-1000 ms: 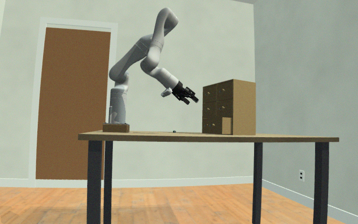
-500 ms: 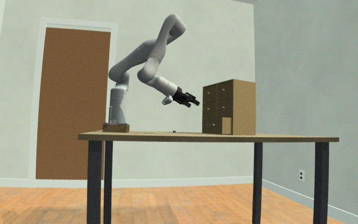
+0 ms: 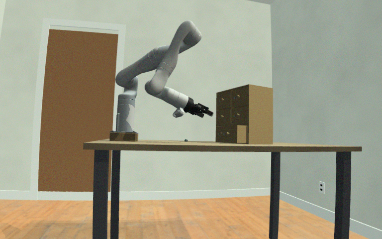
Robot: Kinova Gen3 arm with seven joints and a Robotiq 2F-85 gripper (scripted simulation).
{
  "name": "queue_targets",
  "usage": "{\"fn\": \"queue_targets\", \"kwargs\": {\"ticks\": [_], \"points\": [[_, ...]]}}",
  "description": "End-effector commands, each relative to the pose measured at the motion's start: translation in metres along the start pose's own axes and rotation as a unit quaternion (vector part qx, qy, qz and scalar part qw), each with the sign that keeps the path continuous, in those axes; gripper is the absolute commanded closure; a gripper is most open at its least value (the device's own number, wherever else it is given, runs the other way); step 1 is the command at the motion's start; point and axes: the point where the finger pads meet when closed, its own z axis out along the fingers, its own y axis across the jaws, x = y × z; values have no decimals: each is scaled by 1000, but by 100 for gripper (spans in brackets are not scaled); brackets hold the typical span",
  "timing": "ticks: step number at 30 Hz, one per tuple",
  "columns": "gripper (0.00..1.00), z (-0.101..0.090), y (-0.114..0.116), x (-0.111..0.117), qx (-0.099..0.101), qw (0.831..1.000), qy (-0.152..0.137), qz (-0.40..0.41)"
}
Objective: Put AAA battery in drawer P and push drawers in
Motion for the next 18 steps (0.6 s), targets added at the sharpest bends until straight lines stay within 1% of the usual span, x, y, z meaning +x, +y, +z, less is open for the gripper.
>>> {"fn": "queue_targets", "kwargs": {"ticks": [1, 14, 15, 18], "points": [[0, 0, 0, 5, 1, 1000, 0, 5], [0, 1, 0, 6, 1, 1000, -5, 5], [100, 1, 0, 6, 1, 1000, -5, 5], [100, 1, 0, 6, 1, 1000, -5, 5]]}}
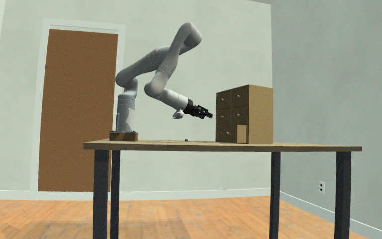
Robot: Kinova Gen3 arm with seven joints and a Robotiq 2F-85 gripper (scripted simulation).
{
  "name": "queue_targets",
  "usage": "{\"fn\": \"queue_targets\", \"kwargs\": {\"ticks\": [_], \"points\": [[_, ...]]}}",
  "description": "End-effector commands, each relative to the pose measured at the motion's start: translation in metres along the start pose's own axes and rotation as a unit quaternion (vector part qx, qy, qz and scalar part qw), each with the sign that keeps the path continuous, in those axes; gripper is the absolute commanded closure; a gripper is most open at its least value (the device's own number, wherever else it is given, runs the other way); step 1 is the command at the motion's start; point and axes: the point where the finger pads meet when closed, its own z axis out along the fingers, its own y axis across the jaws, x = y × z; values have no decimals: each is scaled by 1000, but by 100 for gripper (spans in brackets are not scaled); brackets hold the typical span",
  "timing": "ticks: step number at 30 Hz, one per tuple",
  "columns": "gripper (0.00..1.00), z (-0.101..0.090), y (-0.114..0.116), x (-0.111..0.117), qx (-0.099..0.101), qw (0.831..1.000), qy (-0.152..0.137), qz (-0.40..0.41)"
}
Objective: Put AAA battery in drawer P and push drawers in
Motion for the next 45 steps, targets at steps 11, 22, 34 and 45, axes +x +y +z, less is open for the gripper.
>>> {"fn": "queue_targets", "kwargs": {"ticks": [11, 22, 34, 45], "points": [[100, 0, 0, 0, 0, 1000, 0, 0], [100, 3, 0, 1, 0, 1000, 0, 0], [100, 32, 0, 19, 0, 1000, 0, 0], [100, 72, 0, 44, 0, 1000, 0, 0]]}}
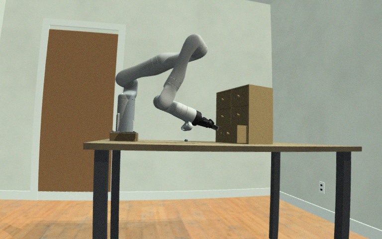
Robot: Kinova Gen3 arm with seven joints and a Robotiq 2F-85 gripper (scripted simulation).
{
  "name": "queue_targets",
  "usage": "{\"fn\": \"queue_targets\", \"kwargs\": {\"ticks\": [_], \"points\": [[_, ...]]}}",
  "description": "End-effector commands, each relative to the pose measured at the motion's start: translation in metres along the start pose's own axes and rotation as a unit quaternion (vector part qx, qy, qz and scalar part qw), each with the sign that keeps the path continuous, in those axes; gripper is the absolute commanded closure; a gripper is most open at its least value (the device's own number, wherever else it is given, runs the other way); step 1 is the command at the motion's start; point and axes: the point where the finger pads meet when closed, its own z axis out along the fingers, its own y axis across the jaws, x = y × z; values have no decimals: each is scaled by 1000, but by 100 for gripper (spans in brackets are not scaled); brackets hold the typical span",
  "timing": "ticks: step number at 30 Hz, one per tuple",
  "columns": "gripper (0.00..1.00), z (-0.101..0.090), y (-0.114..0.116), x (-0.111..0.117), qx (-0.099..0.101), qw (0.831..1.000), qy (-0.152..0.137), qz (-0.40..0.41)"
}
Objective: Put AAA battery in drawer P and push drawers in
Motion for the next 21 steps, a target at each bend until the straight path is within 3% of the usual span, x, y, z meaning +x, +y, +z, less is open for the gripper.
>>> {"fn": "queue_targets", "kwargs": {"ticks": [1, 7, 21], "points": [[100, 12, 5, 10, -7, 1000, 1, 1], [100, 24, 5, 17, -7, 1000, 1, 1], [100, 25, 5, 18, -7, 1000, 1, 1]]}}
